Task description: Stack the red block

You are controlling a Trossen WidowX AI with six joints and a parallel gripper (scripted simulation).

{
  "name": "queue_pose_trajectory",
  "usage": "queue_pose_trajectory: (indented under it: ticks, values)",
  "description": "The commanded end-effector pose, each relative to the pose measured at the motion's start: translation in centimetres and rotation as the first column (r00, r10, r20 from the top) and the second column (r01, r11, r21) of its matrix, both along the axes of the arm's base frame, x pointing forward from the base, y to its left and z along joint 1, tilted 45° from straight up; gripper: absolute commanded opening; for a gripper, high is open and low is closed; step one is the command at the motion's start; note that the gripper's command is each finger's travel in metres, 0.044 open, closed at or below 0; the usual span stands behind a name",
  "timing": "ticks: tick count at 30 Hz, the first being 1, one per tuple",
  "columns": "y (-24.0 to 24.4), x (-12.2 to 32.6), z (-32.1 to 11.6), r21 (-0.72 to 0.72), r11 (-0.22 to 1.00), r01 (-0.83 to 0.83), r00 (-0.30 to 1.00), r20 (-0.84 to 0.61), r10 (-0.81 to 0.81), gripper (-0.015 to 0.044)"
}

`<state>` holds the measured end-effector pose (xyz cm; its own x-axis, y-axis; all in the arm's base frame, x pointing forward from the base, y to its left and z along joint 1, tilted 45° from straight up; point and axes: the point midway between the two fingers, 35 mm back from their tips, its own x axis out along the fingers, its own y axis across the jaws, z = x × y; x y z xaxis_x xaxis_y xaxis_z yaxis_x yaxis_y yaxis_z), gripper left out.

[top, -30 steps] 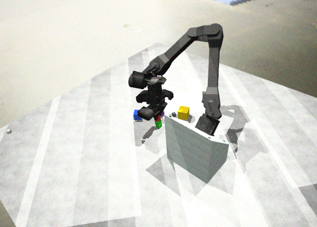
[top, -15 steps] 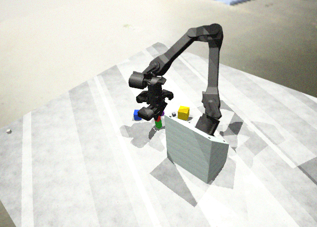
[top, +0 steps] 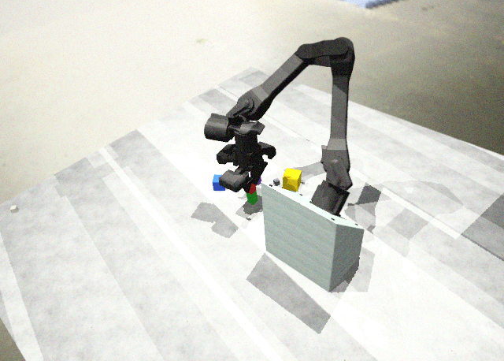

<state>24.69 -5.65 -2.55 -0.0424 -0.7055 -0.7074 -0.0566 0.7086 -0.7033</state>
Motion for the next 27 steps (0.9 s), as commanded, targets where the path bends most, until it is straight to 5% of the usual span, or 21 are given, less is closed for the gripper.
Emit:
queue_pose_trajectory:
  ticks: [1,8,27]
  values:
    - [-0.07,-0.01,-0.02,0.000,1.000,0.001,1.000,0.000,-0.001,0.0263]
    - [-0.07,-0.01,-0.02,0.000,1.000,0.001,1.000,0.000,-0.001,0.0440]
    - [-0.07,-0.01,-0.02,0.000,1.000,0.001,1.000,0.000,-0.001,0.0440]
